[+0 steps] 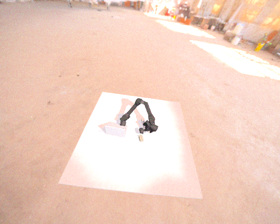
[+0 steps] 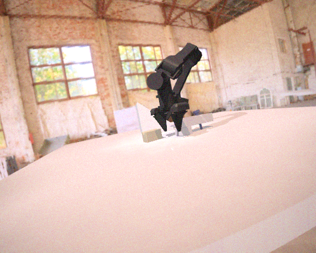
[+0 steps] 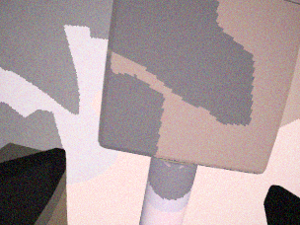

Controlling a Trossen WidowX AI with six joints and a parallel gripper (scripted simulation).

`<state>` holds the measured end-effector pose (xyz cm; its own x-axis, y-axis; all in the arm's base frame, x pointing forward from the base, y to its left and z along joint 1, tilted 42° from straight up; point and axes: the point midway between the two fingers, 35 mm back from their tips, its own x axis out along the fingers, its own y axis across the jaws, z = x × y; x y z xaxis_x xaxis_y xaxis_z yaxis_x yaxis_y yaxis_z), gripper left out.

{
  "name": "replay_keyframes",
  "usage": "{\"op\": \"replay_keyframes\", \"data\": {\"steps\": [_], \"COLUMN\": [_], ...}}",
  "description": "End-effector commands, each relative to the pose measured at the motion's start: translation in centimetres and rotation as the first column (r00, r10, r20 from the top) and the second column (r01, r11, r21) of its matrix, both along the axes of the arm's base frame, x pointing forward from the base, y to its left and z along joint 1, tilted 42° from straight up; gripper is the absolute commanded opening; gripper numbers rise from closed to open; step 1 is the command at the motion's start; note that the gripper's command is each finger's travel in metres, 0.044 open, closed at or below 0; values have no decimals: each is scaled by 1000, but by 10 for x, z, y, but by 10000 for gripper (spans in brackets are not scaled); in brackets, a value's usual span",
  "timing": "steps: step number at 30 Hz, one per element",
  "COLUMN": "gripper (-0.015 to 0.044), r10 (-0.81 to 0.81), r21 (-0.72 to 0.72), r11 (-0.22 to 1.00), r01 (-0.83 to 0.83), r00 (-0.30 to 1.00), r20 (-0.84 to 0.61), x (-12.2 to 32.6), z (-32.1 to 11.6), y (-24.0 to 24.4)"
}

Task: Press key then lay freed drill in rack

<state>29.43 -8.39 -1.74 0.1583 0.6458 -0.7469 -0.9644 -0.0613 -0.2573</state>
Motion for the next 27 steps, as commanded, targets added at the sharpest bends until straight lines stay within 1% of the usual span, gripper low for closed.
{"op": "replay_keyframes", "data": {"steps": [1, 5, 22, 27], "gripper": [440, 440, 0, 0], "r10": [-5, -5, 1, 1], "r21": [4, 5, 1, 1], "r11": [1000, 1000, 1000, 1000], "r01": [5, 5, -1, -1], "r00": [1000, 1000, 1000, 1000], "r20": [-2, -2, -1, -1], "x": [0, 0, 0, 0], "z": [-4, -5, -4, -4], "y": [7, 9, 6, 6]}}
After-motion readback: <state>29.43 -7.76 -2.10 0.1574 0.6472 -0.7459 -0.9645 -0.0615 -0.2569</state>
